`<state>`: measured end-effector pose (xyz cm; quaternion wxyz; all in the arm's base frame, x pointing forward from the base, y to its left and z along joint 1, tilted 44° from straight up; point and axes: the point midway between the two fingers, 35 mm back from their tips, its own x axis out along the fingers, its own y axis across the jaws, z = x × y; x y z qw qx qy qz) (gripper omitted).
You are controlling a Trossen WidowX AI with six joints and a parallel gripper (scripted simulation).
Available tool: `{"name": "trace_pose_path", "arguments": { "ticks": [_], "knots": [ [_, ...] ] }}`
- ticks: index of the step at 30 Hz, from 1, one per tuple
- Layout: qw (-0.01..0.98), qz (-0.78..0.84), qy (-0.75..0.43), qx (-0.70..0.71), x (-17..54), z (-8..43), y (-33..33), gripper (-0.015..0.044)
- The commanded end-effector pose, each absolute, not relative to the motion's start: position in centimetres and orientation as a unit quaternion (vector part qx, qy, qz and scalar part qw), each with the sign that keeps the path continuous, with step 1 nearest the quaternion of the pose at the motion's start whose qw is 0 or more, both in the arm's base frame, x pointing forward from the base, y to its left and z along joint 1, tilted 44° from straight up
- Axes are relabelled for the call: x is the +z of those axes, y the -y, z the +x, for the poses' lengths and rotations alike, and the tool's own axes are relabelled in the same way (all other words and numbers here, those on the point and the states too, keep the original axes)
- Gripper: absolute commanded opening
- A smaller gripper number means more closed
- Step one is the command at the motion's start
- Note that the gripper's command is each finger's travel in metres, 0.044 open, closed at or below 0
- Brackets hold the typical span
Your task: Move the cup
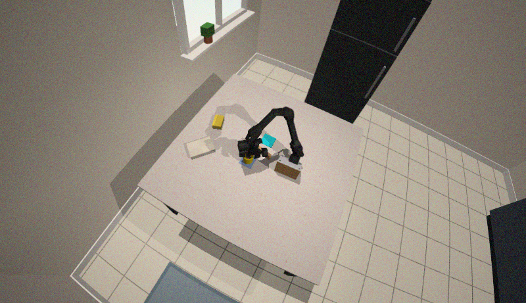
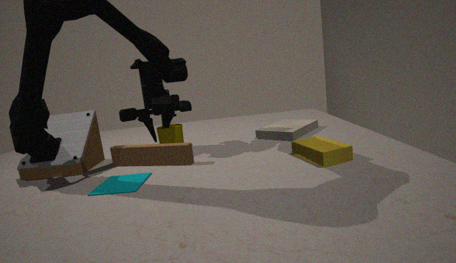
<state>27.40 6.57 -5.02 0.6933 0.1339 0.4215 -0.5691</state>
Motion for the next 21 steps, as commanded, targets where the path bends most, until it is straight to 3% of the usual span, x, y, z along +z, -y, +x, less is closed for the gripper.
{"name": "trace_pose_path", "arguments": {
  "ticks": [1, 14, 21],
  "knots": [
    [0.693, 0.134, -0.421, -0.569, -5.0, 27.4, -6.6, 0.0087],
    [0.693, 0.134, -0.421, -0.569, -5.0, 27.4, -6.6, 0.0000],
    [0.693, 0.134, -0.422, -0.569, -4.0, 27.6, -7.6, 0.0000]
  ]
}}
